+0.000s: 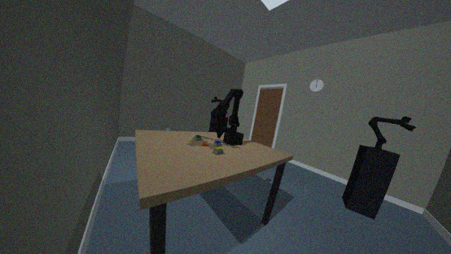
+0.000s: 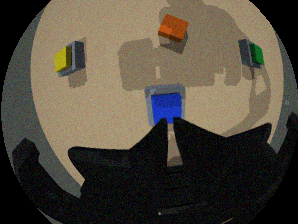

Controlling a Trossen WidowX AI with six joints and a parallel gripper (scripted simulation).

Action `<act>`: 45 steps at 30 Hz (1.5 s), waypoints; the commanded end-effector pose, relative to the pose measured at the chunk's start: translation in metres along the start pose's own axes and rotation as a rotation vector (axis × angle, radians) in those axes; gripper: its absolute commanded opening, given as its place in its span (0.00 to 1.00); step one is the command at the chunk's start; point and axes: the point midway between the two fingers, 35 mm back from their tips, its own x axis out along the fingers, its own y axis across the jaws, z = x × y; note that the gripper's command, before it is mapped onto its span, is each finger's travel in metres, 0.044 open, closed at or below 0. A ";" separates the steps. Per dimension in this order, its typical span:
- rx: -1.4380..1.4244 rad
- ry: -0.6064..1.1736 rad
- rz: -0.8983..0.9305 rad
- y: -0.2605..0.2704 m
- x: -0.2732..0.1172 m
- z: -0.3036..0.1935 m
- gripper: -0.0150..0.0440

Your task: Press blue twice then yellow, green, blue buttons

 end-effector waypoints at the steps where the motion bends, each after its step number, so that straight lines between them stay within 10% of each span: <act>1: 0.001 -0.003 -0.003 -0.001 0.000 0.000 0.29; 45: 0.005 -0.005 0.001 0.000 0.032 0.002 0.29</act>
